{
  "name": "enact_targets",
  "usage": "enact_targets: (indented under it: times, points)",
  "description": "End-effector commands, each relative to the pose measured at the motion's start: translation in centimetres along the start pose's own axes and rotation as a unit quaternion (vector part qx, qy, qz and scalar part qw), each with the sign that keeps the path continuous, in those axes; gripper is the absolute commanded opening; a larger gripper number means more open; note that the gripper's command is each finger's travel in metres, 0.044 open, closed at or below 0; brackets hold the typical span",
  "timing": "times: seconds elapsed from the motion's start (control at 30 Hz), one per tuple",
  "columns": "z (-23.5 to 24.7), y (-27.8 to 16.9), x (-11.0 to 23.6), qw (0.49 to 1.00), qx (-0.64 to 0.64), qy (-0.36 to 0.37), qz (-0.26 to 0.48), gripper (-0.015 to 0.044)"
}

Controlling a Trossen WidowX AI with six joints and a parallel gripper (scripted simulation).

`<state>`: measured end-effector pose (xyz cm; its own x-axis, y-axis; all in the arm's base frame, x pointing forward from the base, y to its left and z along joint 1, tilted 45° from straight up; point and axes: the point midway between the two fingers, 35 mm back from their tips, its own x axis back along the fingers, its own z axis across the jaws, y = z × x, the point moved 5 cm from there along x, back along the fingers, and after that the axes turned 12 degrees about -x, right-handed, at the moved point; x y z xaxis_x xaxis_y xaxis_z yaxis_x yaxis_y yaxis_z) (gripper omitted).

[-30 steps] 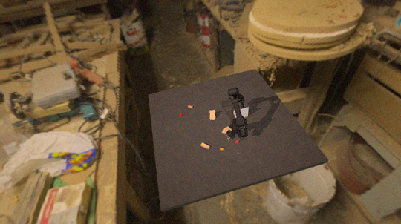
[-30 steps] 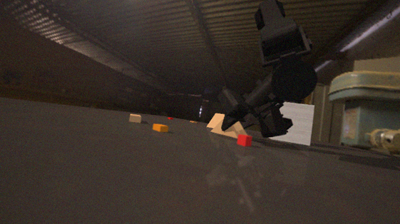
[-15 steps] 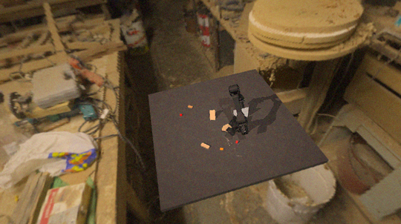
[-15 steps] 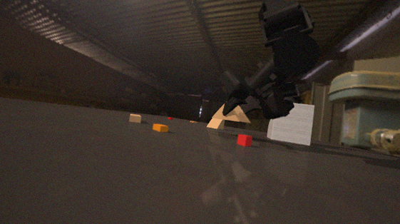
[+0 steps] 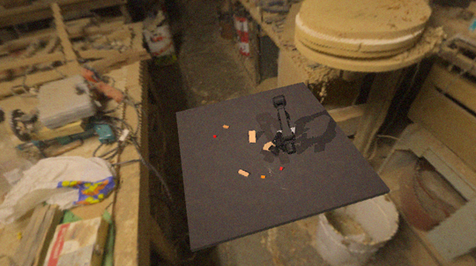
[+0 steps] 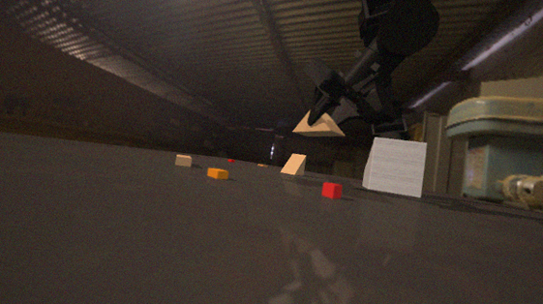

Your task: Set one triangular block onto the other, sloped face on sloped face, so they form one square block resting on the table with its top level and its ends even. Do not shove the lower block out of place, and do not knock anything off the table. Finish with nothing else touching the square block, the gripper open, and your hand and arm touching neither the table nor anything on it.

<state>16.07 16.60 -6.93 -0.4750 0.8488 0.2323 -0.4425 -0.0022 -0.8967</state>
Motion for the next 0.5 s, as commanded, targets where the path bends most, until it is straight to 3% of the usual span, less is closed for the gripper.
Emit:
enact_targets:
  times: [0.0,0.47]
  points:
    - [0.0,0.0,-0.1,1.000,0.009,0.003,-0.003,0.0000]
    - [-0.2,-1.2,-0.7,0.977,0.194,0.029,-0.088,0.0000]
